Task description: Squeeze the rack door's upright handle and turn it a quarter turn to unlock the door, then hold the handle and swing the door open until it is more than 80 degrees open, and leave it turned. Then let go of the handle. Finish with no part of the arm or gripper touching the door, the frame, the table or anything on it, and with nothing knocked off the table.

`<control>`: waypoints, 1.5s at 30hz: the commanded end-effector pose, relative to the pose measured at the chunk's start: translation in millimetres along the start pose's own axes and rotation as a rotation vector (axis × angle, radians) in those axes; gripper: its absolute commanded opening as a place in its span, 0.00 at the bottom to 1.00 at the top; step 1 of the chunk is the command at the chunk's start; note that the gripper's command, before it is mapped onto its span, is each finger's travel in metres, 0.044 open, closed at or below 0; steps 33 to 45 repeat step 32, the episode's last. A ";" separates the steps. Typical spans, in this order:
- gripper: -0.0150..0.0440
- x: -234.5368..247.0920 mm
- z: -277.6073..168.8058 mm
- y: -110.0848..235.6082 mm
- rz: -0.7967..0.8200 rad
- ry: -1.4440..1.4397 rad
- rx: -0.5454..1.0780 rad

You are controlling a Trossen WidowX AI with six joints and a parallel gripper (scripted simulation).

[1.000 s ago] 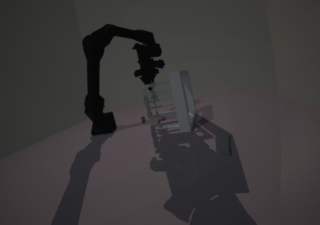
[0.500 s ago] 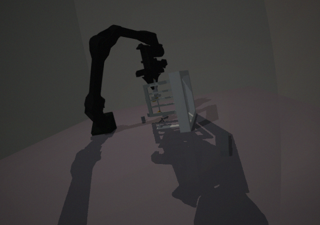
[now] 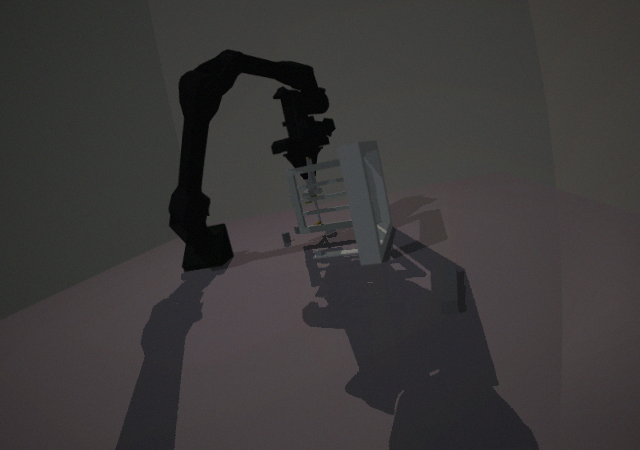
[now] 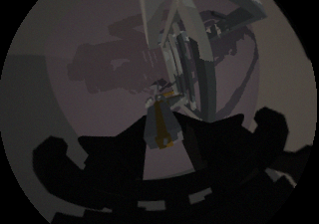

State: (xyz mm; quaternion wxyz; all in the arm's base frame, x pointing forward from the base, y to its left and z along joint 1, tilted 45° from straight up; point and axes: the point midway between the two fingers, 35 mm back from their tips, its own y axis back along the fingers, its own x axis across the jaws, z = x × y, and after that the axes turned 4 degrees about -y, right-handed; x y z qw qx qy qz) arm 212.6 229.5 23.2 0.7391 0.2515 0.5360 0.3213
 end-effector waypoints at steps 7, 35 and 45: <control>0.75 0.5 0.1 5.3 0.009 -0.001 -0.003; 0.75 -1.8 -1.2 56.4 0.097 0.047 -0.043; 0.75 -1.8 -1.2 56.4 0.097 0.047 -0.043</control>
